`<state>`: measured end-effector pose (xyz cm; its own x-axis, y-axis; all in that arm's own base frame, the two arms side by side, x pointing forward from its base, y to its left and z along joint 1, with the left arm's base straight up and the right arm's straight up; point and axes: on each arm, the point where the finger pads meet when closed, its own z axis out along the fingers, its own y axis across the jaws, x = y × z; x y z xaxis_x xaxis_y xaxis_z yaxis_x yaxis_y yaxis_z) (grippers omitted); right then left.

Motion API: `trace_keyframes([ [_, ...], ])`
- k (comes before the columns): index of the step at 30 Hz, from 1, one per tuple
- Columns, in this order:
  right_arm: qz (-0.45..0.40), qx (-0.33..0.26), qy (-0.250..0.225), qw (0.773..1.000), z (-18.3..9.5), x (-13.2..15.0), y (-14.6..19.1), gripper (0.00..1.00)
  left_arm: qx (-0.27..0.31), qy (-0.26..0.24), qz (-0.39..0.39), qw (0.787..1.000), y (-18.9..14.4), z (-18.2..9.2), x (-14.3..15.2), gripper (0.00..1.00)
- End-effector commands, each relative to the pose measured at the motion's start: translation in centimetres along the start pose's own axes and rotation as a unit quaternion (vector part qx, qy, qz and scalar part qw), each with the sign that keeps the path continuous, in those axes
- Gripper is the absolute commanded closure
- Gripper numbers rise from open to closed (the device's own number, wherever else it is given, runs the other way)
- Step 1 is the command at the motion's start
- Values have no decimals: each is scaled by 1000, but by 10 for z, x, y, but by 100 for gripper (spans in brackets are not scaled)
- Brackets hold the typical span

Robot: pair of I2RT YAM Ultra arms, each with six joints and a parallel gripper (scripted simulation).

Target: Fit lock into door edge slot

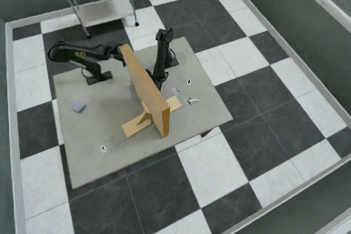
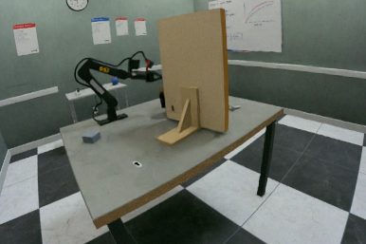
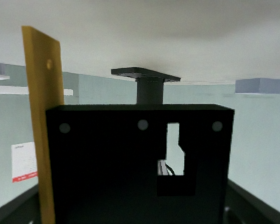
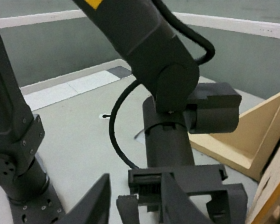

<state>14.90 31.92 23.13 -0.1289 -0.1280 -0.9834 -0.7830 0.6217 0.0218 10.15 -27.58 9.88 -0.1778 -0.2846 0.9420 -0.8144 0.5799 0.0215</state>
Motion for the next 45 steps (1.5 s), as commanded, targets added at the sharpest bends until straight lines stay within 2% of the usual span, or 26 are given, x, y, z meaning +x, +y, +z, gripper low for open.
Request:
trace_keyframes([
  [1, 8, 2, -11, 1000, 2, 1, 0, 71, 6, 41, 13, 999, -4, -2, 23, 24],
  [45, 8, 2, -11, 1000, 8, 63, -4, 71, 6, 41, 13, 999, -4, -2, 23, 24],
])
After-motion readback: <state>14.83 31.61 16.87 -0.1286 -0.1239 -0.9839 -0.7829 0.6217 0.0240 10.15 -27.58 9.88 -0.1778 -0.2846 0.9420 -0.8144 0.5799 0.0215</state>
